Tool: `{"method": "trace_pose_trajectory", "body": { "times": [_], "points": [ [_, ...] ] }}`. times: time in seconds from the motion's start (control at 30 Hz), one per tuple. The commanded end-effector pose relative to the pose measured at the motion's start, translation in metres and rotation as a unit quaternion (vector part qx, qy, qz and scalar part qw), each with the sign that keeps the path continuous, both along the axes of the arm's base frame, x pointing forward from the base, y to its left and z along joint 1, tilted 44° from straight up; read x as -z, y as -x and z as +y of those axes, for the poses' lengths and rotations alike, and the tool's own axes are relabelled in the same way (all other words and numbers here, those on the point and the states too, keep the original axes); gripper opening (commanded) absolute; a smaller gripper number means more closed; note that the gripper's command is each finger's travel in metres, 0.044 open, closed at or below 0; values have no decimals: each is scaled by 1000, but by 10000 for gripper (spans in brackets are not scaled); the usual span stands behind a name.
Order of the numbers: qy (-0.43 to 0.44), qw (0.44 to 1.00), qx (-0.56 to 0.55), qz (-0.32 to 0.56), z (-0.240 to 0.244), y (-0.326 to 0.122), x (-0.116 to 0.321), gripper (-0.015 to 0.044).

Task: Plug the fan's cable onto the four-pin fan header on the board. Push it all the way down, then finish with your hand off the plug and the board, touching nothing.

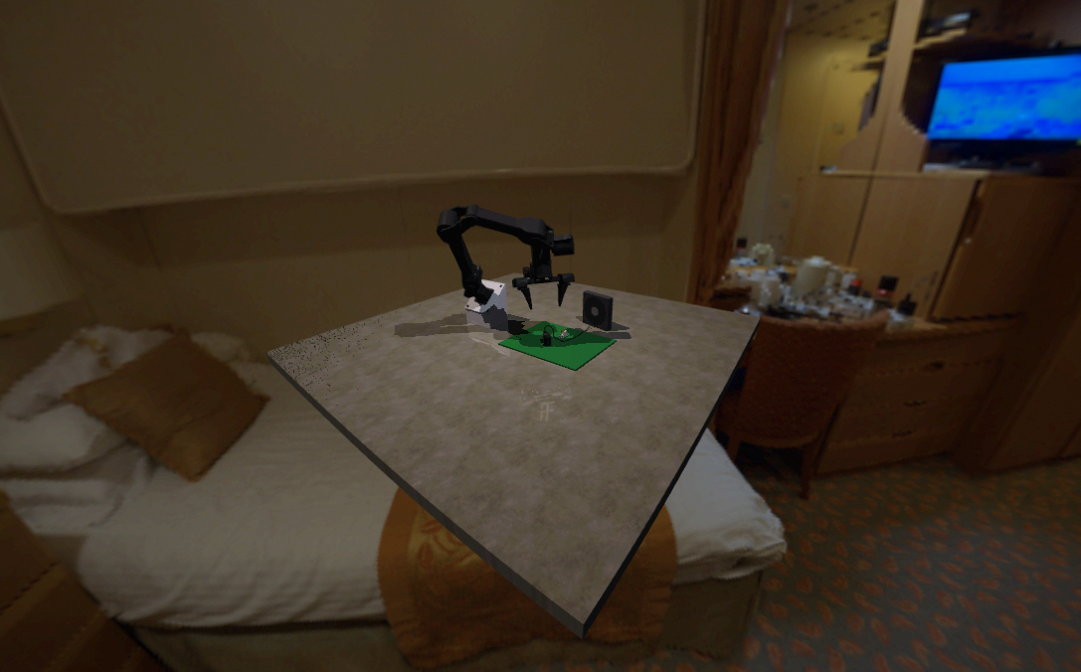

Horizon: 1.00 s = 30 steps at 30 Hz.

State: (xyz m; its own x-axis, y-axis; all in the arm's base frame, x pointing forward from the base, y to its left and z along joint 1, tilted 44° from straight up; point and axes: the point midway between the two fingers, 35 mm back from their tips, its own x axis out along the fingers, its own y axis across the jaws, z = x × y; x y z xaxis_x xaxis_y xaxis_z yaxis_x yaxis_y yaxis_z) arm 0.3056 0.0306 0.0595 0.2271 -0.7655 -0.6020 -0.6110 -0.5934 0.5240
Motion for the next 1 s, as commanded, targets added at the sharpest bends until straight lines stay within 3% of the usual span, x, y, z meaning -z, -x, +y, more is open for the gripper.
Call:
{"method": "trace_pose_trajectory", "body": {
  "times": [0.0, 0.2, 0.97],
  "points": [
    [5, 1000, -5, 6, -5, 0, 6, 440],
    [6, 1000, -5, 6, -41, -2, 43, 440],
    [7, 1000, -5, 6, -62, -3, 65, 440]
  ]
}}
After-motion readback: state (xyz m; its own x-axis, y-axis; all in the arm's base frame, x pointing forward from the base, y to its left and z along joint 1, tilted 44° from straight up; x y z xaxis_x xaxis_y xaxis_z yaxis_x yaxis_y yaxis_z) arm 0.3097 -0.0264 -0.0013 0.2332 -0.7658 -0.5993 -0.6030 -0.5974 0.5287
